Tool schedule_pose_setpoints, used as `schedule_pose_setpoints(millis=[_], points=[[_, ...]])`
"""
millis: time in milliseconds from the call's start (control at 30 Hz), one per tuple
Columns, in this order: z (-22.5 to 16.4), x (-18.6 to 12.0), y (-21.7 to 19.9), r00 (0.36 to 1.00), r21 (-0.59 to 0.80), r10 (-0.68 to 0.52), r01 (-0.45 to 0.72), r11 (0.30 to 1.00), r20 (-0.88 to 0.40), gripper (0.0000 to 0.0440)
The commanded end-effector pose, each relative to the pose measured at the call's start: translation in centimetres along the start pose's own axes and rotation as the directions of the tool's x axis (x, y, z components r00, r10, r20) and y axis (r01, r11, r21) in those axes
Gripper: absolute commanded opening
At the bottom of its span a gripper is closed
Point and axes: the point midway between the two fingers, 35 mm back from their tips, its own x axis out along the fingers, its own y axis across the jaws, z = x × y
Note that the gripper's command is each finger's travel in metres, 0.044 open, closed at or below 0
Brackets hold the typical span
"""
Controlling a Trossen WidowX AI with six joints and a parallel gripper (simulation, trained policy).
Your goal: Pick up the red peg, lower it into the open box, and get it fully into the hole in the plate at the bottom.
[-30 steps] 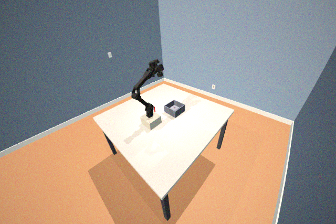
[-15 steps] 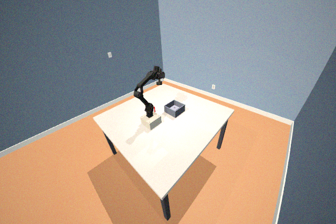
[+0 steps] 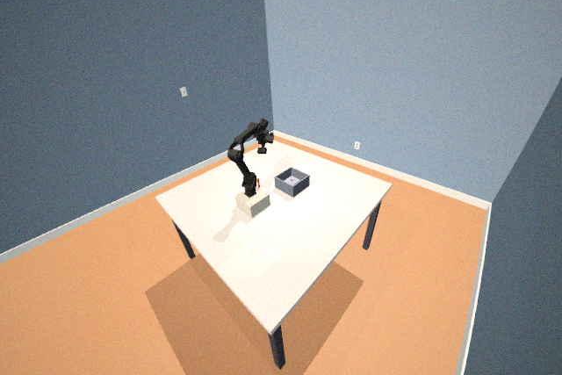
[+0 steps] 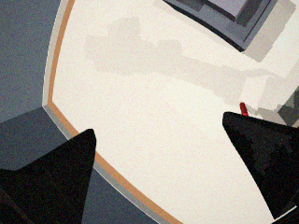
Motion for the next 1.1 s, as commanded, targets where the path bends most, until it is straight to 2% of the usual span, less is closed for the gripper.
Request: schedule_pose_setpoints(millis=[0,233,567,800,1067], points=[[-0.9,1.1,-1.9,0.994,-0.023,-0.108,0.107,0.994,-0.026,0.0440],[-3.0,3.1,-6.0,0.938,-0.074,-0.337,0.331,0.941,-0.078,0.0440],[-5.5,5.3,-11.1,0.786,-0.145,-0.609,0.593,0.792,-0.106,0.0440],[-6.5,7.0,-13.4,0.697,-0.179,-0.711,0.690,0.701,-0.097,0.0440],[-7.2,9.6,-15.0,0.652,-0.207,-0.754,0.729,0.652,-0.079,0.0440]])
